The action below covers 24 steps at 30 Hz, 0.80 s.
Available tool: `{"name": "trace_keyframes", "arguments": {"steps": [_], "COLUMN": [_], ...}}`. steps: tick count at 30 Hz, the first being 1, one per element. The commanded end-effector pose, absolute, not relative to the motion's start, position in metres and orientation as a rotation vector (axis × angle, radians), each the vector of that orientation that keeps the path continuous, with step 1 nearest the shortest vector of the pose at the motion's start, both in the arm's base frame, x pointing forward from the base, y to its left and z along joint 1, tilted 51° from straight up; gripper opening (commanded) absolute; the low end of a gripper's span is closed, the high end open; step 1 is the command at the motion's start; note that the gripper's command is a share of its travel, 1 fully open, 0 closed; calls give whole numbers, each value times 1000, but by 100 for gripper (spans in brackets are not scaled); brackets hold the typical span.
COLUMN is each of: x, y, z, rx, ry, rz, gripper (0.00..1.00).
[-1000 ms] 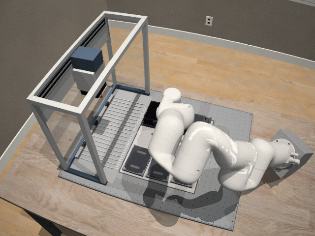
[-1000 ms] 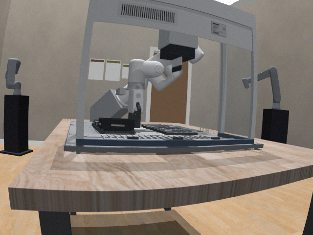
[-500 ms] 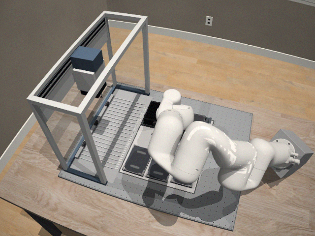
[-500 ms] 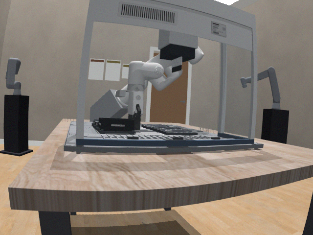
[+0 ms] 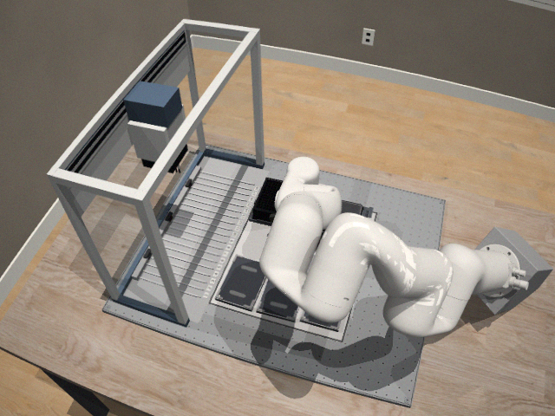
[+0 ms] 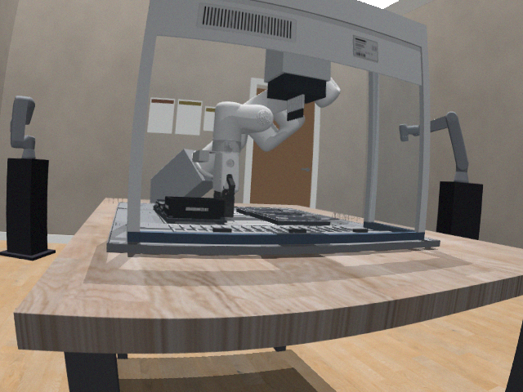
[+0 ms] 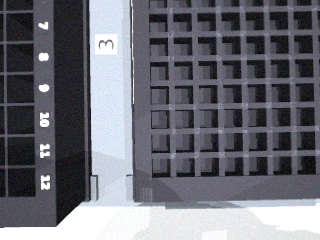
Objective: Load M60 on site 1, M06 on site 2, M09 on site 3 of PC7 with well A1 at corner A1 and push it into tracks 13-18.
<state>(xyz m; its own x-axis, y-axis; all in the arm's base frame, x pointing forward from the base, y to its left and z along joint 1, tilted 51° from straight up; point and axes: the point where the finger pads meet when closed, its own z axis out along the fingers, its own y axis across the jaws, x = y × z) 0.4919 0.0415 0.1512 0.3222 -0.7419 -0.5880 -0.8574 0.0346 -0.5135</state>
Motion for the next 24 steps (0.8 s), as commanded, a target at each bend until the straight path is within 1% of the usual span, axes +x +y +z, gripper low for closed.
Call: {"name": "trace_keyframes", "arguments": {"steps": [1,24], "x": [493,497], "y": [39,31], "z": [151,145], "rx": [-1726,-1726], "ry": [1444,1444], "rz": [165,165], "gripper": [100,100]}}
